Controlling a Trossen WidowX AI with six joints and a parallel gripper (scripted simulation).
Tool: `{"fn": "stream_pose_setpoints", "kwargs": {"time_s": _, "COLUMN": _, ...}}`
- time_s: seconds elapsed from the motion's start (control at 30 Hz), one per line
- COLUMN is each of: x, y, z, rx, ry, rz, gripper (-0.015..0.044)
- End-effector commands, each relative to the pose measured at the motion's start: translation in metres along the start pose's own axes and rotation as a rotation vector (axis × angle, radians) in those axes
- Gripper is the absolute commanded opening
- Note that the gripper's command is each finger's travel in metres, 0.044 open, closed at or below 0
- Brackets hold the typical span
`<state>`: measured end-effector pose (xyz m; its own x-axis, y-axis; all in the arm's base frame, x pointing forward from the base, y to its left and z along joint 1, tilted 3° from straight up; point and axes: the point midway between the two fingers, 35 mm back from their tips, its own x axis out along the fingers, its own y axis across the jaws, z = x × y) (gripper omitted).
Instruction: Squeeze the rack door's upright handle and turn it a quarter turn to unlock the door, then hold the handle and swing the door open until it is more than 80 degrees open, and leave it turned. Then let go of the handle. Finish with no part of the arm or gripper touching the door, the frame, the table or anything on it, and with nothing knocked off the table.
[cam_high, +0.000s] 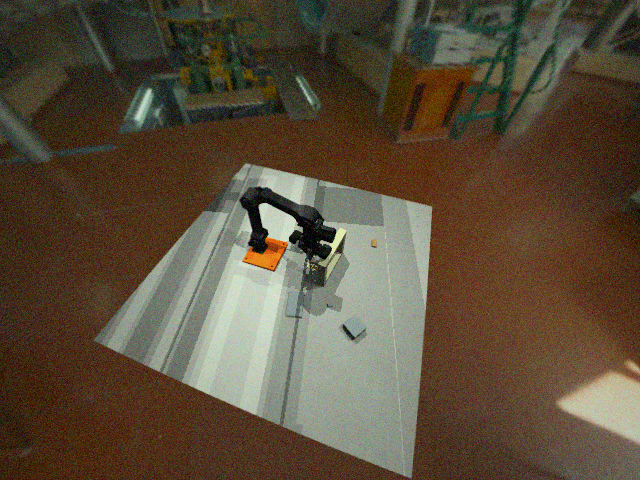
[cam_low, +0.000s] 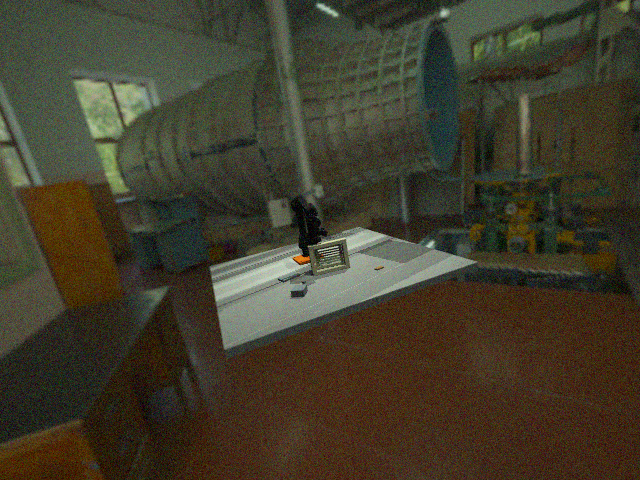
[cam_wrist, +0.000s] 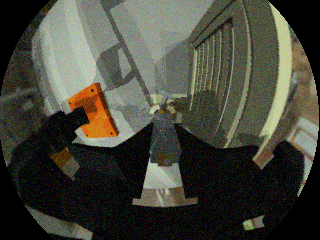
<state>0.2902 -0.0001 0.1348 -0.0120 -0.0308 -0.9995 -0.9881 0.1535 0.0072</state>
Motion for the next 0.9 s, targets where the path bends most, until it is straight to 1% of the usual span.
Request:
{"fn": "stream_pose_setpoints", "kwargs": {"time_s": 0.0, "x": -0.001, "y": 0.005, "z": 0.002, "rx": 0.079, "ry": -0.002, "rz": -0.004, "gripper": 0.0011}}
{"fn": "stream_pose_setpoints", "kwargs": {"time_s": 0.87, "x": 0.000, "y": 0.043, "z": 0.027, "rx": 0.499, "ry": -0.004, "rz": 0.000, "gripper": 0.0011}}
